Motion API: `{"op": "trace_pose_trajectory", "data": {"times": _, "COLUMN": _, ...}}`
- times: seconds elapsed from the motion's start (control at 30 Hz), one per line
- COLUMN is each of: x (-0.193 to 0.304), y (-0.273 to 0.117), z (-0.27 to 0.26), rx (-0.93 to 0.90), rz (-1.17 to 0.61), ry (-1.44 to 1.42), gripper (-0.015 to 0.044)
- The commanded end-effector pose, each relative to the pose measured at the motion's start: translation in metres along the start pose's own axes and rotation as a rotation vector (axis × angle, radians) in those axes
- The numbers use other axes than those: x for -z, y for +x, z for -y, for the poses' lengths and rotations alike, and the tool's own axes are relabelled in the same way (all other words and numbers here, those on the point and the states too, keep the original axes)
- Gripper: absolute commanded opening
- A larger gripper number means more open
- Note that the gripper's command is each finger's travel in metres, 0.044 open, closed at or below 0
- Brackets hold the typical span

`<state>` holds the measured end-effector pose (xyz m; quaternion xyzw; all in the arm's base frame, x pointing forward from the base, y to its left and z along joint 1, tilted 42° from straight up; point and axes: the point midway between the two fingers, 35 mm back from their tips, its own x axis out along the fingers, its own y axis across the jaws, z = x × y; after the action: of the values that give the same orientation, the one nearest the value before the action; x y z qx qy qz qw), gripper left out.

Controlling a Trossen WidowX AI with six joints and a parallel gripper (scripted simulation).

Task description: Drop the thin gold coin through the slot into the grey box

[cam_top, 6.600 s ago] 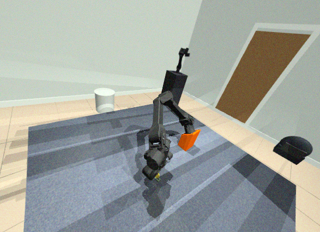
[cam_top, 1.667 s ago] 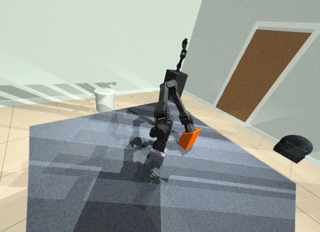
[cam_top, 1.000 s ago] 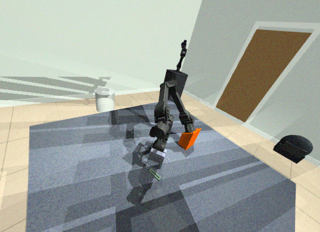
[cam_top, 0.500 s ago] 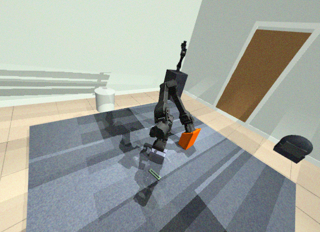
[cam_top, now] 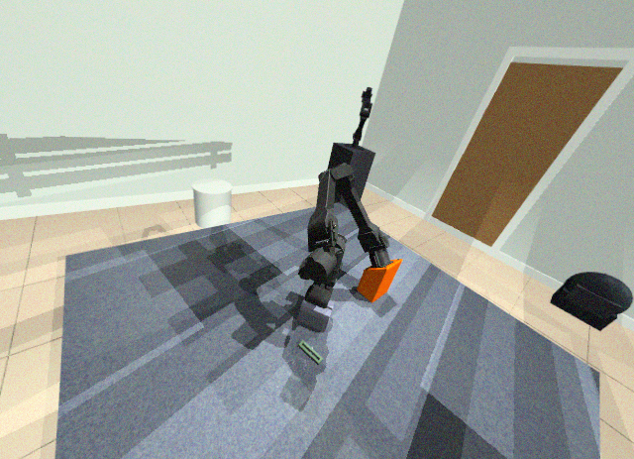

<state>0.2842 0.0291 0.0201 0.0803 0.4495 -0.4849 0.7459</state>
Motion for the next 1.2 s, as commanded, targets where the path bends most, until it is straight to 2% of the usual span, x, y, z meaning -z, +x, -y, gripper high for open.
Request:
{"op": "trace_pose_trajectory", "data": {"times": 0.0, "x": -0.001, "y": 0.003, "z": 0.0, "rx": 0.001, "rz": 0.006, "ry": -0.003, "gripper": 0.0}}
{"op": "trace_pose_trajectory", "data": {"times": 0.5, "x": -0.001, "y": 0.01, "z": 0.0, "rx": 0.001, "rz": 0.006, "ry": -0.003, "gripper": 0.0}}
{"op": "trace_pose_trajectory", "data": {"times": 0.7, "x": 0.0, "y": 0.008, "z": 0.0, "rx": 0.0, "rz": 0.0, "ry": 0.0, "gripper": 0.0158}}
{"op": "trace_pose_trajectory", "data": {"times": 1.0, "x": 0.0, "y": 0.008, "z": 0.0, "rx": 0.0, "rz": 0.0, "ry": 0.0, "gripper": 0.0161}}
{"op": "trace_pose_trajectory", "data": {"times": 1.17, "x": 0.0, "y": -0.009, "z": 0.0, "rx": 0.0, "rz": -0.001, "ry": 0.0, "gripper": 0.0292}}
